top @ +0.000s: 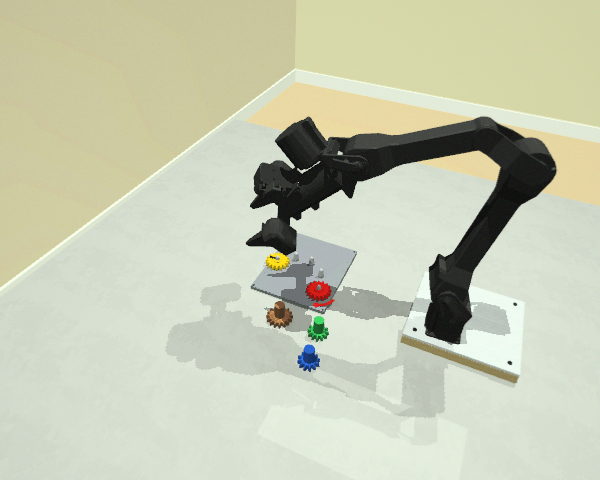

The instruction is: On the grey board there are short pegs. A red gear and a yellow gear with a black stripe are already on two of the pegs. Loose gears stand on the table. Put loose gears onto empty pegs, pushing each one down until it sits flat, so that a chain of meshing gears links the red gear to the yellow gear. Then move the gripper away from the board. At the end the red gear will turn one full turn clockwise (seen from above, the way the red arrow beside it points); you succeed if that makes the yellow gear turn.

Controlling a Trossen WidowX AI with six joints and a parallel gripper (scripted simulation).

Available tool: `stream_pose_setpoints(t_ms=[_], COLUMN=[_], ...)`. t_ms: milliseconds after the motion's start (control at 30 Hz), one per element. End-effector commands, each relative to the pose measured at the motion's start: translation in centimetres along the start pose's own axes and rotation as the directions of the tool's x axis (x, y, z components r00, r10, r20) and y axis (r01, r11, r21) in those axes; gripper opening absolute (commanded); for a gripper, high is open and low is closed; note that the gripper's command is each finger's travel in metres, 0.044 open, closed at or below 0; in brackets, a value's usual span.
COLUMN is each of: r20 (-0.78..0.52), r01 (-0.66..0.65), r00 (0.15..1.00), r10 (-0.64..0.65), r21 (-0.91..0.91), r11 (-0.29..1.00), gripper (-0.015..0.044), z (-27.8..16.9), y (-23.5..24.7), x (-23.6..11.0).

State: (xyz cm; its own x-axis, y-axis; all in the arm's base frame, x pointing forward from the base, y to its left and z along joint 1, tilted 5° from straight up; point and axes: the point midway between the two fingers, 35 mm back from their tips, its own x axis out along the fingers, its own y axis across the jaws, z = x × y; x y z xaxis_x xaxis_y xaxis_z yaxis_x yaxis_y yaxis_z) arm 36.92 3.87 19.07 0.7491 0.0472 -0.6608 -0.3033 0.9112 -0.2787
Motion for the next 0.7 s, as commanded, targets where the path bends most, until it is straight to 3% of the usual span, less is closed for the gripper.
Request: stream_pose_setpoints(t_ms=[0, 167, 233, 667], r20=[-0.315, -0.637, -0.705, -0.714], r01=[-0.192, -0.485, -0.559, -0.569], r00=[0.941, 0.746, 0.68, 0.671], r10=[0.122, 0.196, 0.201, 0.201], r21=[-0.202, -0.316, -0.321, -0.321], r11=[0.96, 0.816, 0.764, 0.757], gripper=[0.044, 0.044, 0.044, 0.044], z=[-3.2, -7.5, -8.5, -9.8], y=[3.5, 7.2, 7.9, 8.2], x=[3.1, 4.1, 4.1, 4.4])
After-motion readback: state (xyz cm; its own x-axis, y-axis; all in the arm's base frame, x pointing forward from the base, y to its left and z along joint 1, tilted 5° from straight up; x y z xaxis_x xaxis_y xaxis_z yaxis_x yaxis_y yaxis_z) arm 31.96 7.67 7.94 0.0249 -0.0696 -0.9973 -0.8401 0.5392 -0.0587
